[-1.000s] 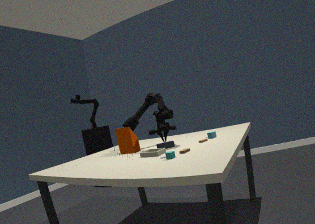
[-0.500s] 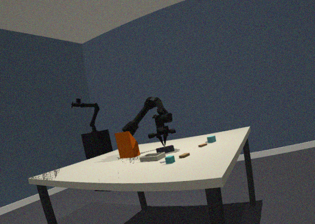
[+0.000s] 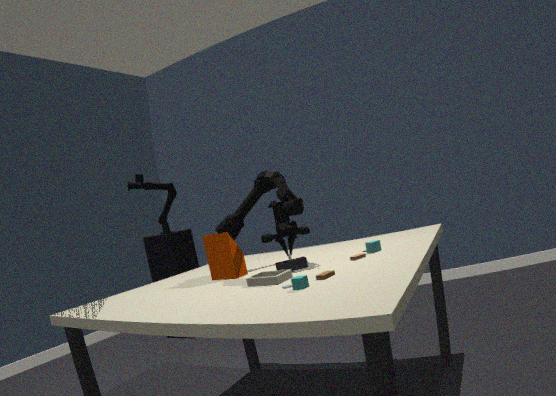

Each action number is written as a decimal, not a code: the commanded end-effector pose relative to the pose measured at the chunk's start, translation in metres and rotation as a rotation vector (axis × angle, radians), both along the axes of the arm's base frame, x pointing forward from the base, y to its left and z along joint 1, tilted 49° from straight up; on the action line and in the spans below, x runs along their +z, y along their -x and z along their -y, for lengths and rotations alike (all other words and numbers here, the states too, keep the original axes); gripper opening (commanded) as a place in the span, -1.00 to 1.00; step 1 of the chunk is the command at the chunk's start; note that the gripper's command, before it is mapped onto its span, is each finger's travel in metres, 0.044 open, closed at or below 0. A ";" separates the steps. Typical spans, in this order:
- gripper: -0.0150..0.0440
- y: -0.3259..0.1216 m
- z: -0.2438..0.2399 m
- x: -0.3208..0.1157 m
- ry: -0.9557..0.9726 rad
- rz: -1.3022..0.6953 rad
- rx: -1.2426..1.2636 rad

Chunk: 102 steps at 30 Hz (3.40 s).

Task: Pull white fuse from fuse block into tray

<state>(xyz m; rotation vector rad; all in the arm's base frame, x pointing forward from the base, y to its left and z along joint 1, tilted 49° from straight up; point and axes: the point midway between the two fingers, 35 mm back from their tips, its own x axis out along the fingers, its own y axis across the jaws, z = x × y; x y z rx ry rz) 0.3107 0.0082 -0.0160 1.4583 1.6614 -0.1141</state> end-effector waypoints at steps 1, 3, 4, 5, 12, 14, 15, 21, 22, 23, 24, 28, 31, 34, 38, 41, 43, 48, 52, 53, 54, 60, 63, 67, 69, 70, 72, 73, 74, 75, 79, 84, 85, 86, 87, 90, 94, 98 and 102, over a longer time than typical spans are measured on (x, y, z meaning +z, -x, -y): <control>-0.49 -0.001 0.003 0.003 0.006 0.006 0.003; -0.49 -0.001 0.003 0.003 0.006 0.006 0.003; -0.49 -0.001 0.004 0.004 0.006 0.006 0.003; -0.49 -0.001 0.004 0.004 0.006 0.006 0.003; -0.49 0.000 0.007 0.006 0.005 0.006 0.002; -0.49 0.000 0.007 0.007 0.005 0.006 0.002; -0.49 0.000 0.008 0.007 0.005 0.006 0.002; -0.49 0.001 0.010 0.009 0.004 0.005 0.002; -0.49 0.001 0.010 0.010 0.004 0.005 0.002; -0.49 0.001 0.010 0.010 0.004 0.005 0.002; -0.49 0.001 0.011 0.010 0.004 0.005 0.002; -0.49 0.001 0.015 0.014 0.005 0.005 0.002; -0.49 0.002 0.019 0.017 0.005 0.005 0.002; -0.49 0.002 0.022 0.020 0.005 0.005 0.002; -0.49 0.003 0.026 0.024 0.005 0.005 0.002; -0.49 0.003 0.026 0.024 0.005 0.005 0.002; -0.49 0.003 0.026 0.024 0.005 0.005 0.002; -0.49 -0.001 0.040 0.012 0.010 0.005 0.000; -0.49 -0.004 0.055 -0.002 0.015 0.005 -0.001; -0.49 -0.005 0.059 -0.005 0.016 0.005 -0.001; -0.49 -0.005 0.063 -0.009 0.017 0.005 -0.002; -0.49 -0.006 0.086 -0.032 0.022 0.005 -0.002; -0.49 -0.006 0.097 -0.044 0.023 0.004 -0.002; -0.49 -0.003 0.111 -0.060 0.023 0.005 -0.002; -0.49 -0.002 0.118 -0.068 0.023 0.005 -0.002; -0.49 -0.001 0.121 -0.073 0.022 0.005 -0.001; -0.49 0.001 0.128 -0.081 0.022 0.005 -0.001; -0.49 0.003 0.131 -0.086 0.021 0.005 -0.001; -0.49 0.004 0.134 -0.090 0.020 0.006 0.000; -0.49 0.005 0.137 -0.094 0.020 0.006 0.000; -0.49 0.012 0.149 -0.112 0.016 0.007 0.001; -0.49 0.015 0.153 -0.118 0.015 0.008 0.002; -0.49 0.015 0.153 -0.118 0.015 0.008 0.002; -0.49 0.015 0.153 -0.118 0.015 0.008 0.002; -0.49 0.015 0.153 -0.118 0.015 0.008 0.002; -0.49 0.014 0.151 -0.121 0.015 0.008 0.002; -0.49 0.013 0.146 -0.125 0.015 0.008 0.002; -0.49 0.012 0.141 -0.130 0.014 0.008 0.002; -0.49 0.012 0.136 -0.134 0.014 0.008 0.002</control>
